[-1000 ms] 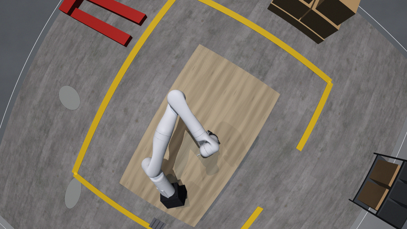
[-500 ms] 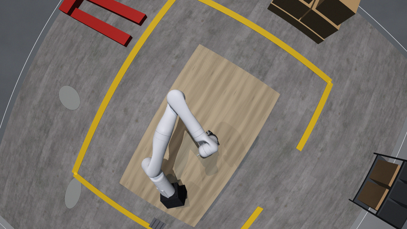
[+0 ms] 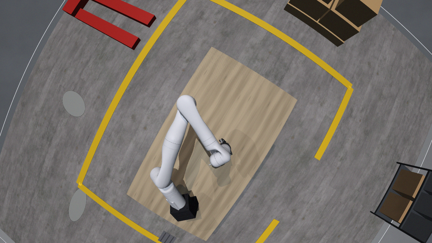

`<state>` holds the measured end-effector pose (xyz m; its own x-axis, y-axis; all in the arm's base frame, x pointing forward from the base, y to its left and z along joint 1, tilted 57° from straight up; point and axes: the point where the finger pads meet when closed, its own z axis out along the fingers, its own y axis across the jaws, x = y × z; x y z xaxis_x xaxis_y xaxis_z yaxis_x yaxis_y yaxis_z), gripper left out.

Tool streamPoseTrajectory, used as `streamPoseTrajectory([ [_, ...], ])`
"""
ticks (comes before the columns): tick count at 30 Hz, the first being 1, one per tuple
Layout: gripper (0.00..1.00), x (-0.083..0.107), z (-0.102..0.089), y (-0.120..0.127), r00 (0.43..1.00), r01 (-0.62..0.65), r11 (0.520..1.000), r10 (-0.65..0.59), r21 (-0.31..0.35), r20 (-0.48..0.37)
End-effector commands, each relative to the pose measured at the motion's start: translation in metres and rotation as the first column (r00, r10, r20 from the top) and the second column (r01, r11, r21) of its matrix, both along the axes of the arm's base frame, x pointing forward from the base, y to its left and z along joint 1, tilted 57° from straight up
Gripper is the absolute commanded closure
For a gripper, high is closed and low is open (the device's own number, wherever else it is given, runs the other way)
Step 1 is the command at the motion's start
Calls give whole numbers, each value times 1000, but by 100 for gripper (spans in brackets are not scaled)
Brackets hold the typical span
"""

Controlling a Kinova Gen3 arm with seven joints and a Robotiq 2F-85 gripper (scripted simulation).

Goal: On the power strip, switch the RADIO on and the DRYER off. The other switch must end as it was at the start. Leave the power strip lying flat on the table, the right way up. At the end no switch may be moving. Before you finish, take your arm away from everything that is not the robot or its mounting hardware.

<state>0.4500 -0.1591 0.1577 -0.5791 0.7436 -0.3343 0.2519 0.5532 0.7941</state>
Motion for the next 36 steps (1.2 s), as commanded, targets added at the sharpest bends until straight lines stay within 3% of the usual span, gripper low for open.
streamPoseTrajectory([
  [1, 100, -1, 0, -1, 1000, 14, 1000, -14, 11, -7],
  [36, 100, -7, -3, -2, 992, 110, 989, -103, 97, -71],
])
